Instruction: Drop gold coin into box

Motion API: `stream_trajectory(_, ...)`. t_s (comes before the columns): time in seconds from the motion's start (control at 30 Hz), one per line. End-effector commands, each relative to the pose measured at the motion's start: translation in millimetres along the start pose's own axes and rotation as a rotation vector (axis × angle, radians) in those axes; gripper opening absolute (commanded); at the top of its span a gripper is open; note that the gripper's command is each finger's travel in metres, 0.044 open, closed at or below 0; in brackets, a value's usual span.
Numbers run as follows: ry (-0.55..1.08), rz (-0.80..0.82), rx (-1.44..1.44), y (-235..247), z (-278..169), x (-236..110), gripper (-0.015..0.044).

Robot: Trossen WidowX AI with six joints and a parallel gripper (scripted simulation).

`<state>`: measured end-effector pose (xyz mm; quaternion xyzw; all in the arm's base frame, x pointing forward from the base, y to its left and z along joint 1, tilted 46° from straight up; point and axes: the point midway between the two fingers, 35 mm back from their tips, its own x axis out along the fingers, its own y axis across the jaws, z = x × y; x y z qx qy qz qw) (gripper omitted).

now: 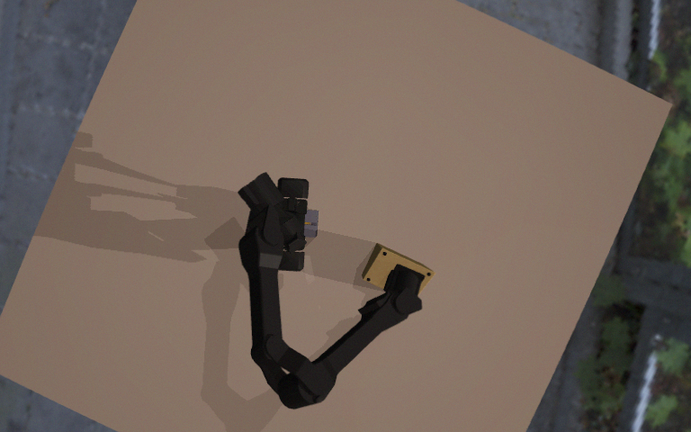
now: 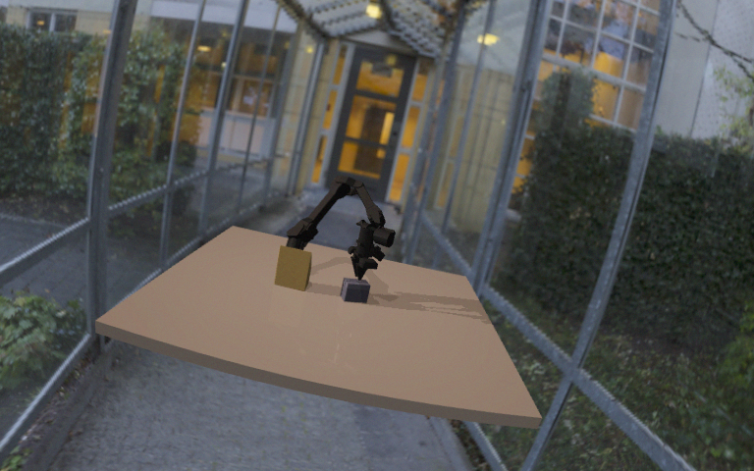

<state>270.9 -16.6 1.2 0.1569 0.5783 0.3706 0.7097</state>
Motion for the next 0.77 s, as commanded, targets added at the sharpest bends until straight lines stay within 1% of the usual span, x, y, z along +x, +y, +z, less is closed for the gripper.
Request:
stream_trajectory(0.0, 0.0, 0.0, 0.0, 0, 0, -3, 0.0213)
stream_trajectory(0.1, 0.0, -0.001, 0.0, 0, 0, -15, 0.0292)
stream_trajectory(0.23, 0.0, -0.001, 0.0, 0, 0, -20, 0.0397)
stream_trajectory(0.3, 0.0, 0.002, 0.004, 0, -1, -38, 0.044)
stream_trajectory(0.33, 0.0, 0.005, 0.006, 1, -2, -49, 0.044)
stream_trajectory(0.4, -0.001, 0.008, 0.007, 2, -3, -58, 0.044)
stream_trajectory(0.73, -0.001, 0.008, 0.007, 2, -3, -58, 0.044)
